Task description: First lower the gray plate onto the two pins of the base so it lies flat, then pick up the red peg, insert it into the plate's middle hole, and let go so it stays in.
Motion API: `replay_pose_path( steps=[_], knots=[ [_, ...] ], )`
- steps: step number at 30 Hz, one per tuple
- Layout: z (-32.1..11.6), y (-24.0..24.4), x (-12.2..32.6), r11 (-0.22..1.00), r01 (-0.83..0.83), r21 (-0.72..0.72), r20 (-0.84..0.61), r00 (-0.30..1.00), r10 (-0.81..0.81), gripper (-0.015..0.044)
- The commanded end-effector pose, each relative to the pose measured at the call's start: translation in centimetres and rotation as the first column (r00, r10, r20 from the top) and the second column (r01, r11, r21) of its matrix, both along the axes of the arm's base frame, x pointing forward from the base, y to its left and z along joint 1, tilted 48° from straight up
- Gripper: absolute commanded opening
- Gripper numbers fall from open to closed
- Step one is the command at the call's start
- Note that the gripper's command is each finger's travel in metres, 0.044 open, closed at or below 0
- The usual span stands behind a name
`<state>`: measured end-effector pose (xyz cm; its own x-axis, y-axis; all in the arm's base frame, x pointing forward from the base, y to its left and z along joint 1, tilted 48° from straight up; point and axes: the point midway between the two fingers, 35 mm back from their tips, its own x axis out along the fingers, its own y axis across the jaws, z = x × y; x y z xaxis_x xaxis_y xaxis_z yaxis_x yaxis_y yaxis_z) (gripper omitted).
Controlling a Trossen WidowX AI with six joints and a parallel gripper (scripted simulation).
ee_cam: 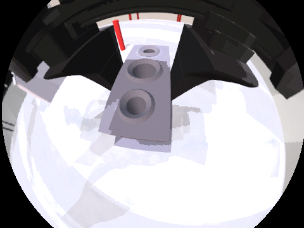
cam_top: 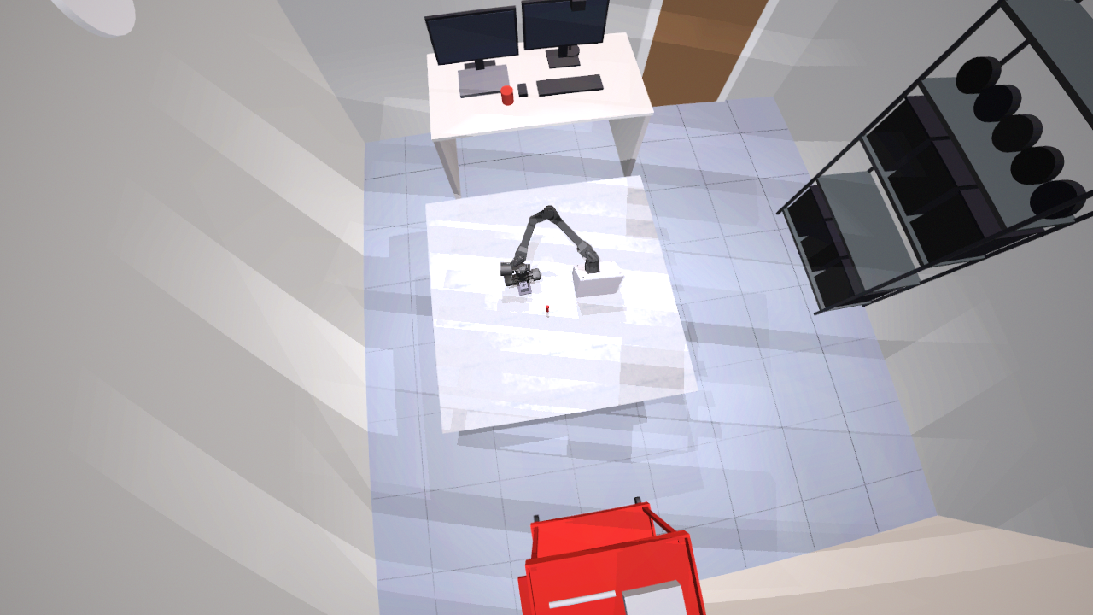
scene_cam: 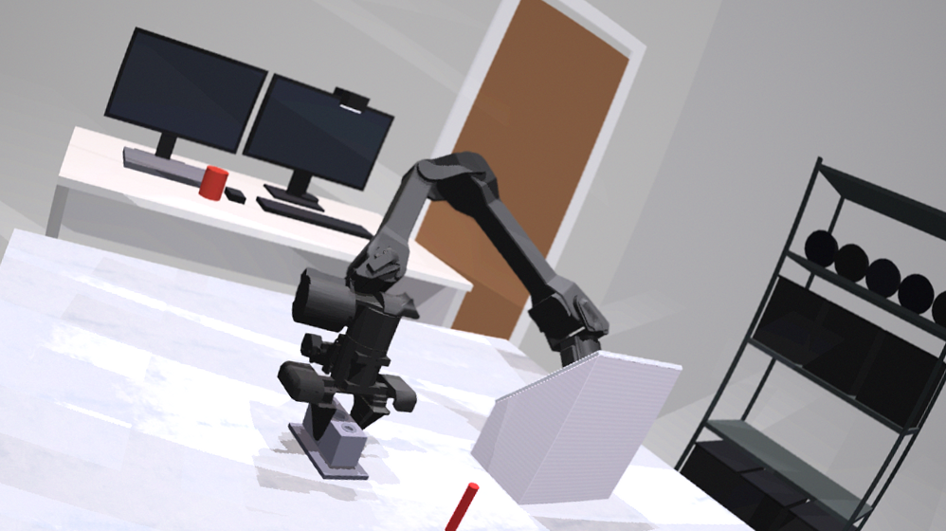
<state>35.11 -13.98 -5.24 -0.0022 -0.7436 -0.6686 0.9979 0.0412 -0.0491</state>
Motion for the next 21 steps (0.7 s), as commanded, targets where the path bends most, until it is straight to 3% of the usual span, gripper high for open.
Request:
replay_pose_path(
  steps=[1, 7, 12, 18, 21],
  knots=[
    [0.0, 0.0, 0.0, 1.000, 0.001, 0.000, 0.002, 1.000, -0.001, 0.0289],
    [0.0, 0.0, 0.0, 1.000, 0.001, 0.000, 0.002, 1.000, -0.001, 0.0440],
    [0.6, 0.8, 0.2, 1.000, 0.001, 0.003, 0.002, 1.000, -0.001, 0.0440],
    [7.0, 8.1, 0.3, 1.000, 0.001, 0.005, -0.002, 1.000, -0.001, 0.0440],
    [7.7, 8.9, 0.2, 1.000, 0.001, 0.003, -0.003, 1.000, -0.001, 0.0440]
  ],
)
